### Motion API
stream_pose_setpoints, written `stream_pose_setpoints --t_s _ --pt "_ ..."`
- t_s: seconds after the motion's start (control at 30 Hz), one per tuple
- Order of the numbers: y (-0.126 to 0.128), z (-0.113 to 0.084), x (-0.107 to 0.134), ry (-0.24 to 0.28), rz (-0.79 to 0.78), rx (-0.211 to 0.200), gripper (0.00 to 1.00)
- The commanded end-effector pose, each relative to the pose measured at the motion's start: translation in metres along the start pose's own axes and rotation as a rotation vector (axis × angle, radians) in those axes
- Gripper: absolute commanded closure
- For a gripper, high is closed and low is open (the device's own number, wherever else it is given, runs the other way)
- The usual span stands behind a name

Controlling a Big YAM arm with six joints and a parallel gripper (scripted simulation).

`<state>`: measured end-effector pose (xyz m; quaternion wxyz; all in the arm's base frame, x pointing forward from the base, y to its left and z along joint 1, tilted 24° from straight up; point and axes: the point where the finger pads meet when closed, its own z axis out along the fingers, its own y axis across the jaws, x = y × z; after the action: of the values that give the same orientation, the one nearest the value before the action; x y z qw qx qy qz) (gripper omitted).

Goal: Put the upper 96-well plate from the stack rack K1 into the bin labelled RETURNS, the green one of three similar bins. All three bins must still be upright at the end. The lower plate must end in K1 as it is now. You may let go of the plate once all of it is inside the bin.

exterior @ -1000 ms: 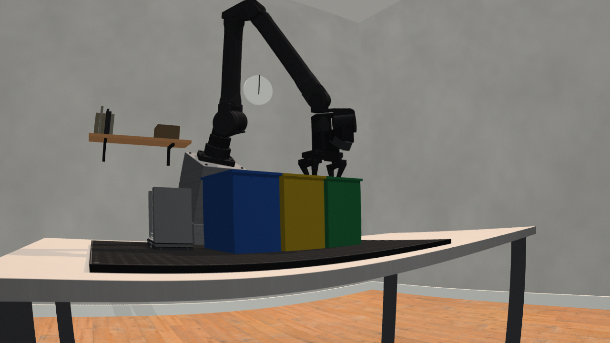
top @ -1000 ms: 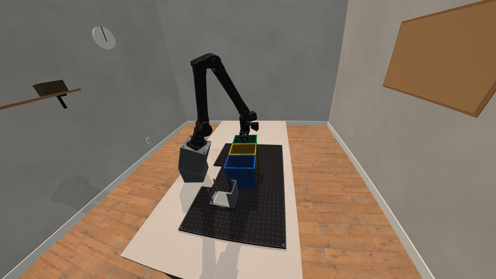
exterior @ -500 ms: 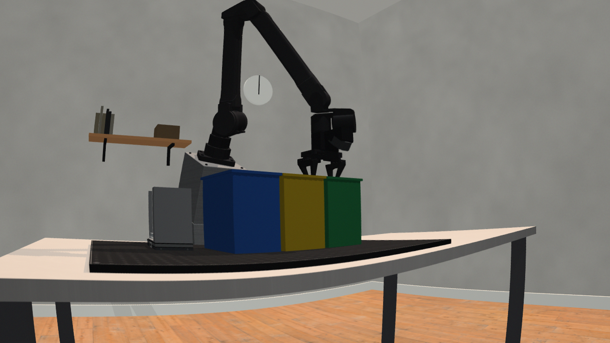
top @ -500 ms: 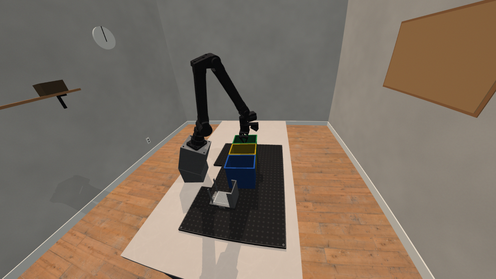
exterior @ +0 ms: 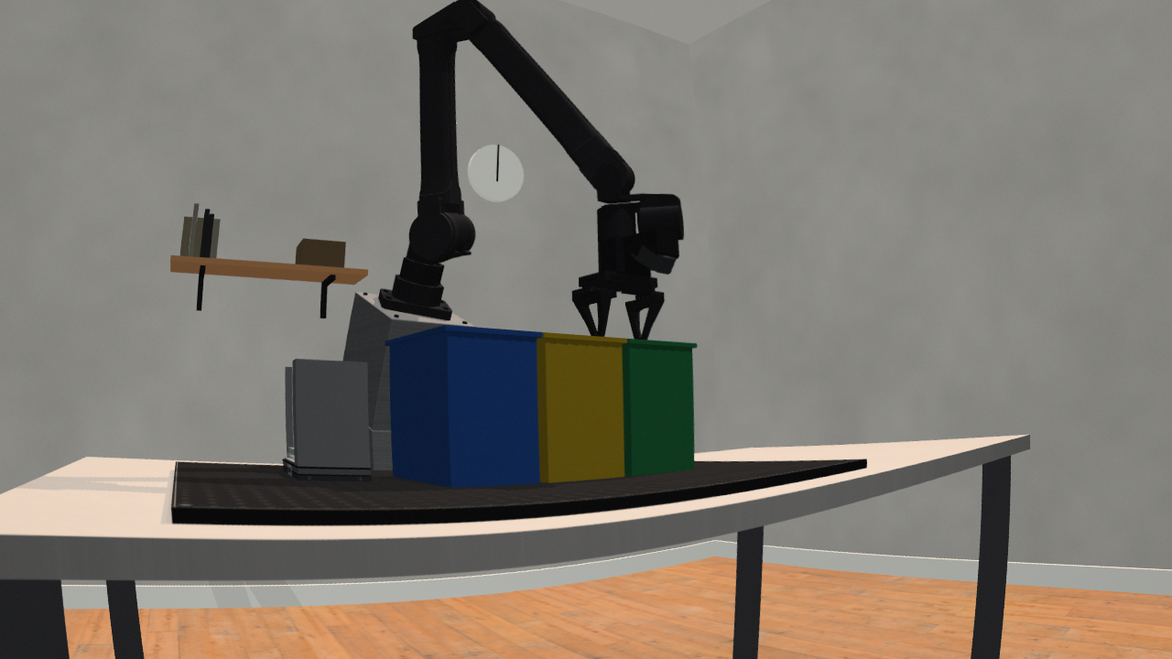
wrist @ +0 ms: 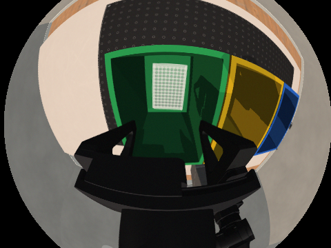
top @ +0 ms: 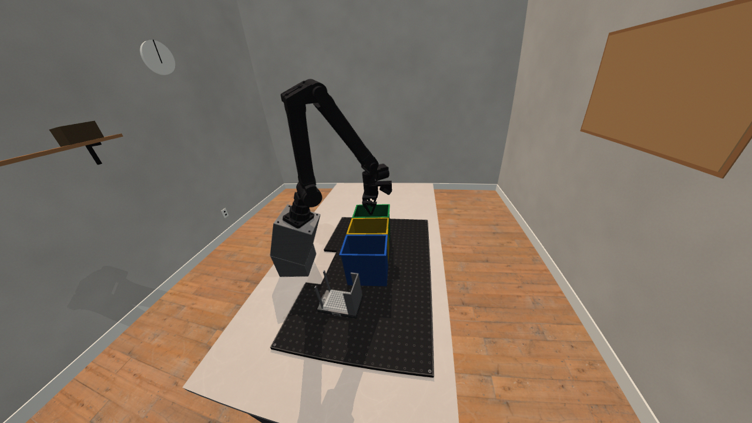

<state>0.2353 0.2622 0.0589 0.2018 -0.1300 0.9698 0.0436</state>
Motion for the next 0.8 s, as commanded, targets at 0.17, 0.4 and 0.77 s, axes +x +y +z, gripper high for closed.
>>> stream_pose_setpoints --t_s 0.17,0.4,0.77 --pt "0.014 -0.029 -0.018 -0.040 0.017 -0.031 0.18" --pt "0.012 -0.037 -0.019 -0.040 0.024 -0.028 0.18" --pt "0.014 -0.058 -0.018 -0.042 0.019 -0.034 0.18"
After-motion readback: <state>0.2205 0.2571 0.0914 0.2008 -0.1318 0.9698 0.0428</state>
